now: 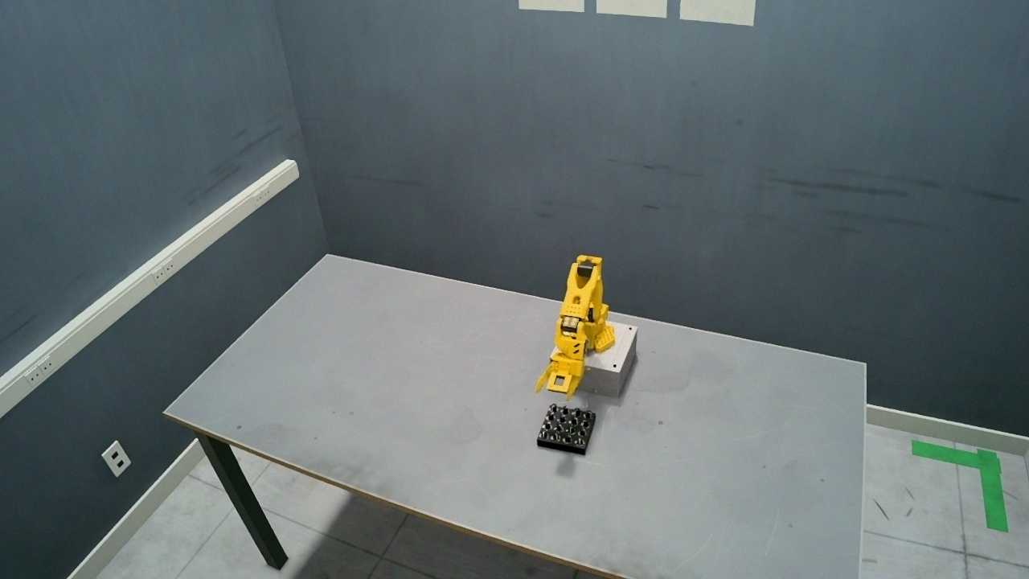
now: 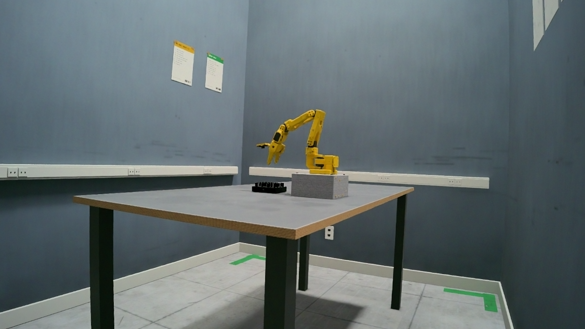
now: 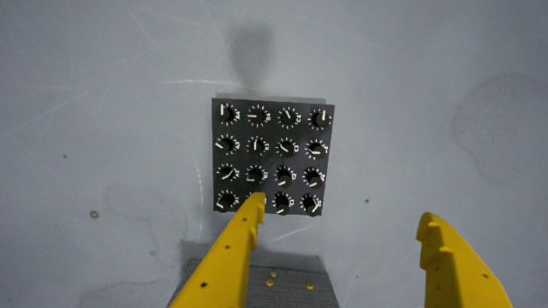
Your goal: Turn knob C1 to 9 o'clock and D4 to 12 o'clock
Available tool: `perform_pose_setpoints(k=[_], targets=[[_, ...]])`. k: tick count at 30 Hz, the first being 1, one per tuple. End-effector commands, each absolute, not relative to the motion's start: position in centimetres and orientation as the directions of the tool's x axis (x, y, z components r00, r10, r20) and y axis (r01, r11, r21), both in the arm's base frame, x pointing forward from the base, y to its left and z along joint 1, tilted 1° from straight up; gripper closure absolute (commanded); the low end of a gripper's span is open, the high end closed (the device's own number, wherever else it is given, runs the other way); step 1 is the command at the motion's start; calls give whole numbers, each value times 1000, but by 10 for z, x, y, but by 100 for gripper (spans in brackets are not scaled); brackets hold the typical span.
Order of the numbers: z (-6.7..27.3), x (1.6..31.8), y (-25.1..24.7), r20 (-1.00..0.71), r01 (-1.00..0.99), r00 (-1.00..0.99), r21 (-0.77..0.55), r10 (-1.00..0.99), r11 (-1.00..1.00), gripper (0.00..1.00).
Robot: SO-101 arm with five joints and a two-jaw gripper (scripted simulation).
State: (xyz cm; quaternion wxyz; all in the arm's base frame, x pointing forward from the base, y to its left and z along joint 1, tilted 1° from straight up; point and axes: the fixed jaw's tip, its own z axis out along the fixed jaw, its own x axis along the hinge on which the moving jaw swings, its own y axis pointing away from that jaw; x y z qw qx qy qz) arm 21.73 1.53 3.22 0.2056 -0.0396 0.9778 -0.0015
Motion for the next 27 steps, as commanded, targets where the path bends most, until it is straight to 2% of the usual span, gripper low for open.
perform_pose_setpoints(k=[1,27], targets=[[33,220,14,-410,-63,-910,-16,-64,998,60],[33,220,15,-410,-58,-910,-12,-58,998,60]])
